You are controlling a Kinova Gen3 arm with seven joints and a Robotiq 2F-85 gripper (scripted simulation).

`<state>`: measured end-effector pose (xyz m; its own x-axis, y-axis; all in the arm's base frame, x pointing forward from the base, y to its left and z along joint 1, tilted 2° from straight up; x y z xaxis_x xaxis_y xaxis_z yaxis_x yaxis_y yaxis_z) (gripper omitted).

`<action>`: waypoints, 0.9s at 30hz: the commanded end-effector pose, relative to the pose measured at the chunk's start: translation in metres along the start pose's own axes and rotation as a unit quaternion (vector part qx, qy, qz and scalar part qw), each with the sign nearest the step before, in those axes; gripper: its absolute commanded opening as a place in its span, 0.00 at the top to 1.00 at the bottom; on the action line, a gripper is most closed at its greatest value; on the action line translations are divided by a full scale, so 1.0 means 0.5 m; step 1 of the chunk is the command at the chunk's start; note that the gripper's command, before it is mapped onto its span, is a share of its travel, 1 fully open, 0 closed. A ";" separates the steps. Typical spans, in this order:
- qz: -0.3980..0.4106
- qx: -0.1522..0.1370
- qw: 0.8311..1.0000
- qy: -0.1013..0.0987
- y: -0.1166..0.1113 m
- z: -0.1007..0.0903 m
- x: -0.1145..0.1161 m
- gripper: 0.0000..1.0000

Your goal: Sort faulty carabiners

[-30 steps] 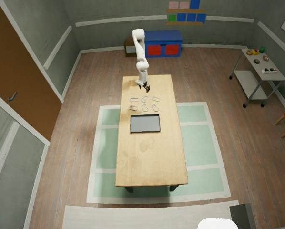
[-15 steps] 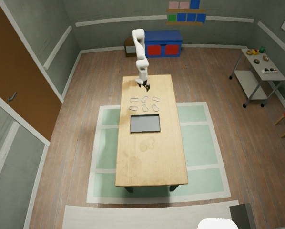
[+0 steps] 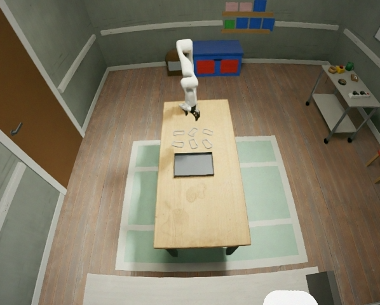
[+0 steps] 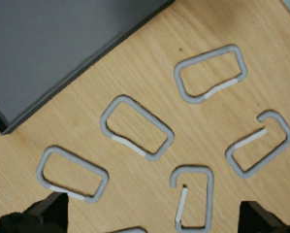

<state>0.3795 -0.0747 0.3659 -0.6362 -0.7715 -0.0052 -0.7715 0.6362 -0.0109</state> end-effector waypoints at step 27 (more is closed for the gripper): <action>0.174 0.005 0.985 -0.005 -0.031 -0.053 -0.017 0.00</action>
<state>0.3960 -0.0787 0.3921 -0.8629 -0.5051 -0.0196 -0.5048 0.8631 -0.0156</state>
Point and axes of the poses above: the point where the finger pads meet when closed, its own z axis out along the fingers, its own x axis across the jaws, y = z × x, the point moved 7 cm from there along -z, back along the fingers, and after that the axes turned 12 degrees about -z, right-handed, at the moved point
